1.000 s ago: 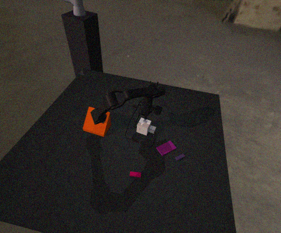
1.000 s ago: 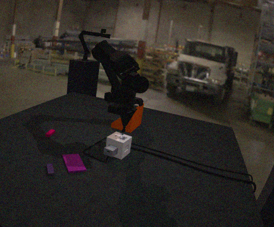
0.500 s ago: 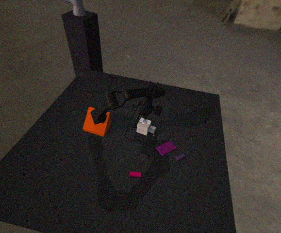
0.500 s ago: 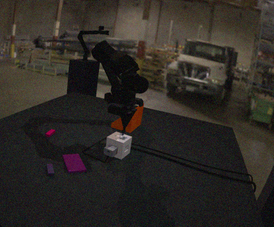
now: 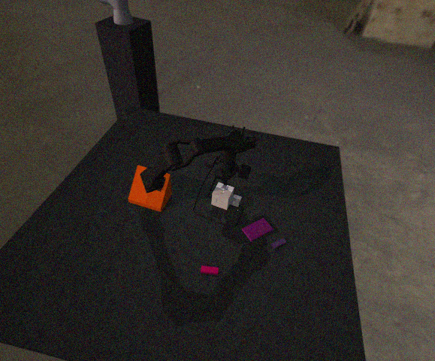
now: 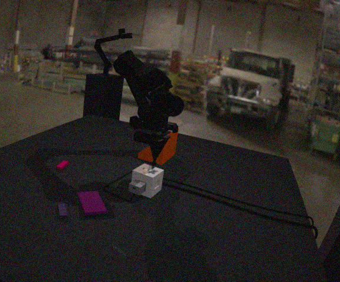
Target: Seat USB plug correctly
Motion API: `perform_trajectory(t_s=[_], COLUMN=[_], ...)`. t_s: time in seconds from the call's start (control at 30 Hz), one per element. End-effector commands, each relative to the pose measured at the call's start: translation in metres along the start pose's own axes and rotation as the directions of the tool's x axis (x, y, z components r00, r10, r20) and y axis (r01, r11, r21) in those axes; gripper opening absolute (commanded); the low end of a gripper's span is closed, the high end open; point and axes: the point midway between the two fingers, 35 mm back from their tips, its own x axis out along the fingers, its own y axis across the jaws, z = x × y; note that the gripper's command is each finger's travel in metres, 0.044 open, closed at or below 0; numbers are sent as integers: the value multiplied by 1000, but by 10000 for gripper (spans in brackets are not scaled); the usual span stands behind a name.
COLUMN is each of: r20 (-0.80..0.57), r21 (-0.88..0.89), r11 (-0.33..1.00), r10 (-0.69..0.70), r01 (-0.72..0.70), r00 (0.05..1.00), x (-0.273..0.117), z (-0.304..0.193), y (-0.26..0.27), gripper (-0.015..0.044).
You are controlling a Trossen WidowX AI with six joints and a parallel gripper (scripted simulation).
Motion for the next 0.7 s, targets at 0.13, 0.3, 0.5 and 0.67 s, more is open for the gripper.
perform_trajectory(t_s=[0.13,0.3,0.5,0.67], r20=[-9,-12,-15,-19], r21=[-2,0,3,5], r11=[1000,1000,1000,1000], r10=[-1,-1,-1,-1], r01=[1,1,1,1], r00=[1000,1000,1000,1000], x=[1,1,2,3], z=[0,0,0,-1], y=[-1,-1,-1,-1], gripper=[0,0,0,0])
